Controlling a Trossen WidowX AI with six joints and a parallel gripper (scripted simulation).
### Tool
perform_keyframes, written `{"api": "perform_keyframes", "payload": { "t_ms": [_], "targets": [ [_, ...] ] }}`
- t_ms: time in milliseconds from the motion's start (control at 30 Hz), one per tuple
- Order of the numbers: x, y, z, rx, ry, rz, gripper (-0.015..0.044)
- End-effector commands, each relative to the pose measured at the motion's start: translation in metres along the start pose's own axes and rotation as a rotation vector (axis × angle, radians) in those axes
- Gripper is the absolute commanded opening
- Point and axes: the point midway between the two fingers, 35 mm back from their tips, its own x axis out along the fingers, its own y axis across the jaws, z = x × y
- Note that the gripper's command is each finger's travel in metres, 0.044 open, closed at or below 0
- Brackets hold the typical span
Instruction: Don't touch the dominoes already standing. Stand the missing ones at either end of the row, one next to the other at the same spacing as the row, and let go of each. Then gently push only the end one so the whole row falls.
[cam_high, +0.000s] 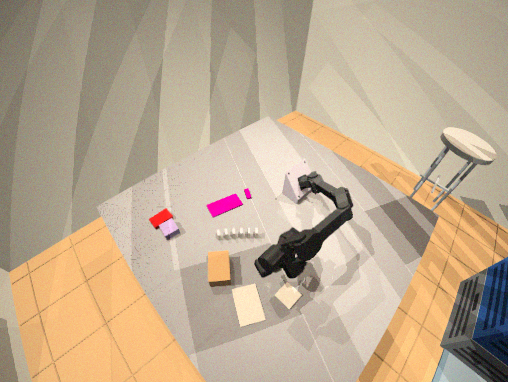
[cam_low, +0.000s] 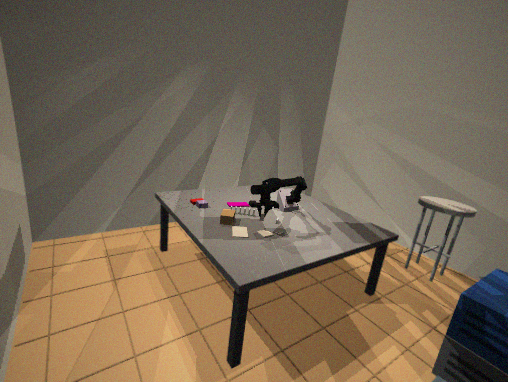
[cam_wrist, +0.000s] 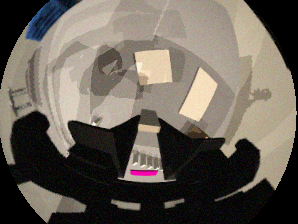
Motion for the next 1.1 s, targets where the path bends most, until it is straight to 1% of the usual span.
{"api": "perform_keyframes", "payload": {
  "t_ms": [0,67,267,333,533,600,900,967,1067],
  "targets": [
    [-0.070,0.002,0.001,0.054,-0.035,-0.086,0.0107],
    [-0.082,0.004,0.001,0.068,-0.041,-0.099,0.0107],
    [-0.083,0.004,-0.002,0.092,-0.040,-0.099,0.0107],
    [-0.084,0.002,-0.021,0.273,-0.033,-0.093,0.0107],
    [-0.089,0.006,-0.104,1.111,-0.003,-0.065,0.0107],
    [-0.089,0.011,-0.123,1.305,0.005,-0.057,0.0107],
    [-0.089,0.033,-0.179,1.944,0.037,-0.024,0.0107],
    [-0.089,0.036,-0.183,2.002,0.041,-0.020,0.0107],
    [-0.089,0.036,-0.183,2.002,0.041,-0.020,0.0107]
  ]
}}
